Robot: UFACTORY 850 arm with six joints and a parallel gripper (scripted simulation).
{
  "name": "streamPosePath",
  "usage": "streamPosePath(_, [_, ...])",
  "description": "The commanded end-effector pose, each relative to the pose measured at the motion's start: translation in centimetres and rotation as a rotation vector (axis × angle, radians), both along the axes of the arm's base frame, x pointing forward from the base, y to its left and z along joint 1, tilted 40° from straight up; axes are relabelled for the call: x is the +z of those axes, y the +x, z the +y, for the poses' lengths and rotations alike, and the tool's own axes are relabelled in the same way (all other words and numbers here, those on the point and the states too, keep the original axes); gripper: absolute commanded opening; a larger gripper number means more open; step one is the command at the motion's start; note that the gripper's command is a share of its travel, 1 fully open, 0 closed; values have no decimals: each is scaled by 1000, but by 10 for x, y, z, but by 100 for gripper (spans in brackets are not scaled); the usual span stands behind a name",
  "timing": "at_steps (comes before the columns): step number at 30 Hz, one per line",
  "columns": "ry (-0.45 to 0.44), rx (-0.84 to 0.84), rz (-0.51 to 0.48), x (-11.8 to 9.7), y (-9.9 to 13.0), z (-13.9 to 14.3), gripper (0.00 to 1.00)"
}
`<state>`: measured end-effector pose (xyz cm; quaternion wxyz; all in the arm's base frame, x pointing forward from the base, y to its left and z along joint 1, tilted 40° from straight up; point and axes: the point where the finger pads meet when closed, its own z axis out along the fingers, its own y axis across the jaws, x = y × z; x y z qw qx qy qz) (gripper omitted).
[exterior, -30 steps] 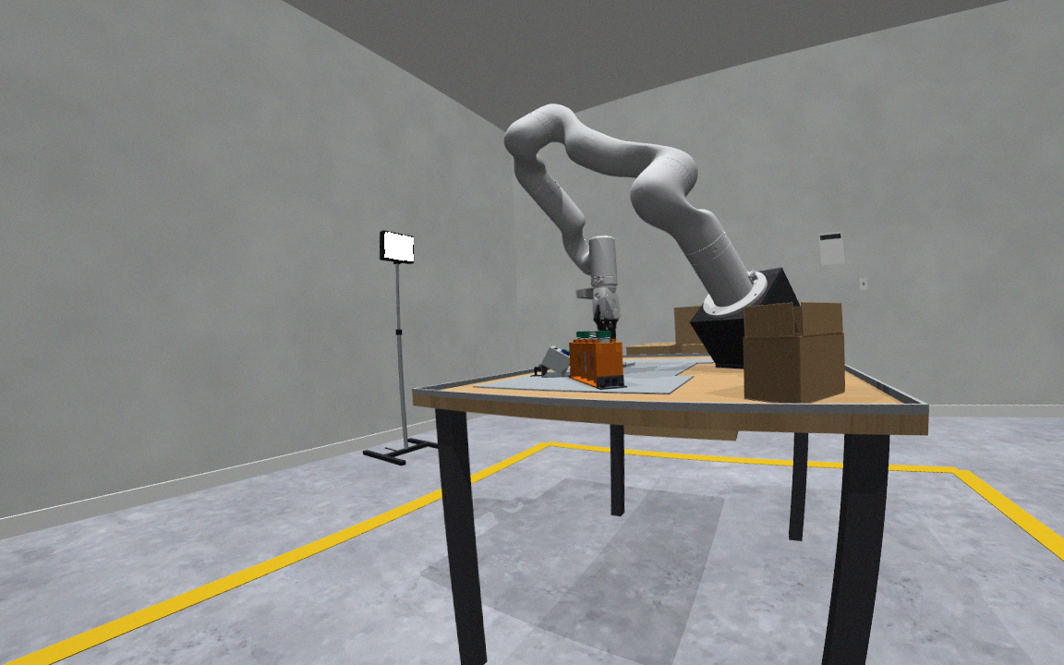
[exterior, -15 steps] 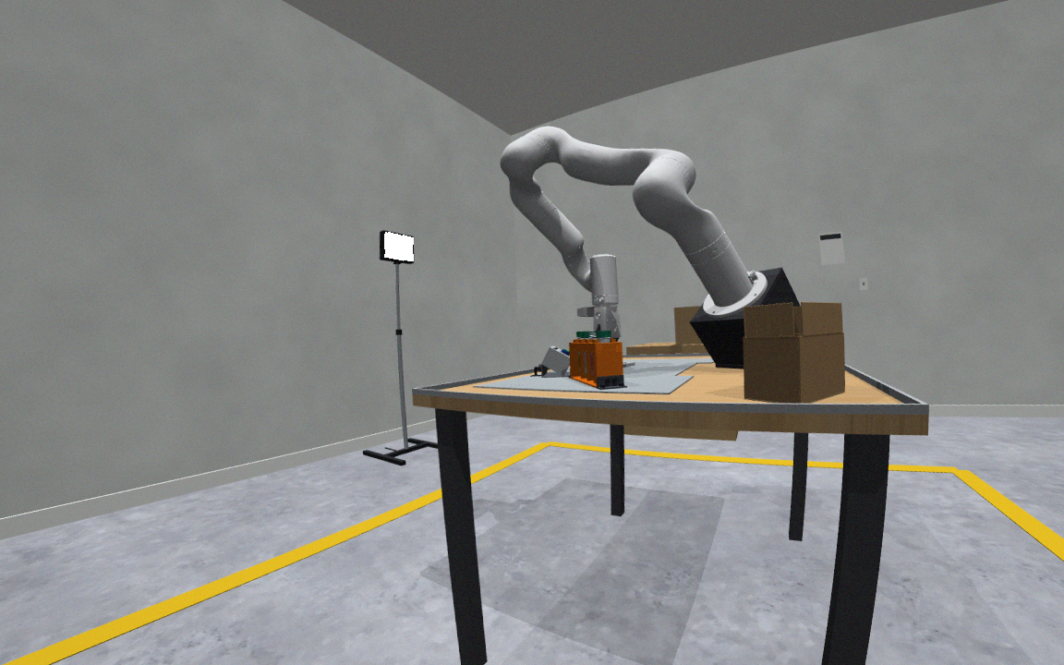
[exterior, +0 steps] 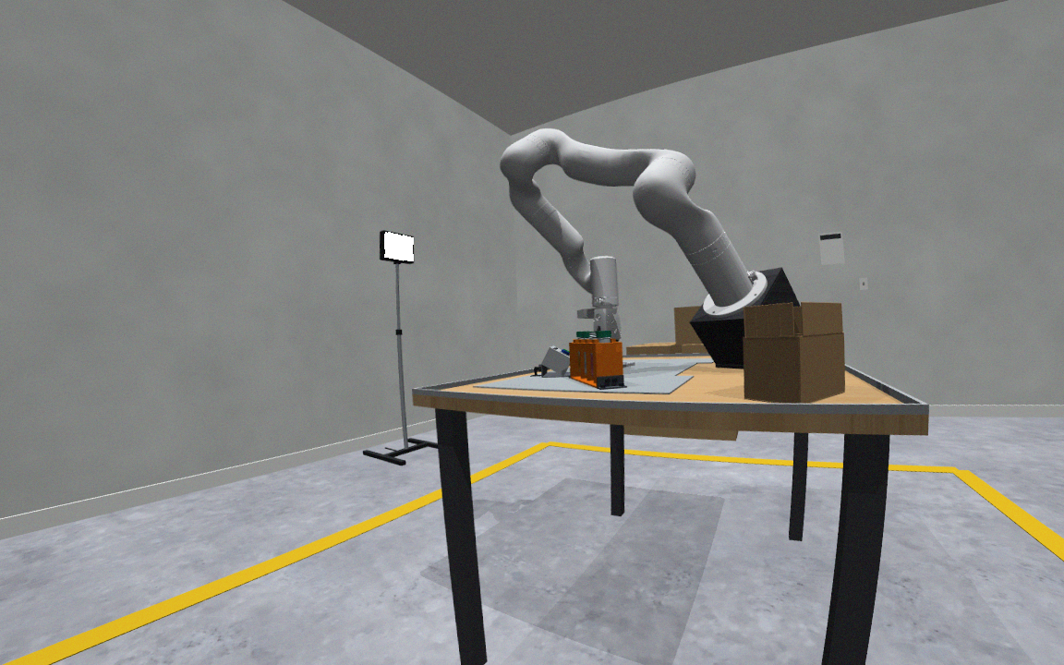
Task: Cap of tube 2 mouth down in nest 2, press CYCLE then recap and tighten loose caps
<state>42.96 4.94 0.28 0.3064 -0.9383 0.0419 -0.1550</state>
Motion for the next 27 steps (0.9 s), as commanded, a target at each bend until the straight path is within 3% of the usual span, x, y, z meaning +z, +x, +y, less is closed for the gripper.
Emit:
streamPosePath(1, [0,-1,-1,-1,1,1,46])
streamPosePath(18, [0,-1,-1,-5,2,4,46])
streamPosePath(19, [0,-1,-1,-5,2,4,0])
streamPosePath(27, [0,-1,-1,-5,2,4,0])
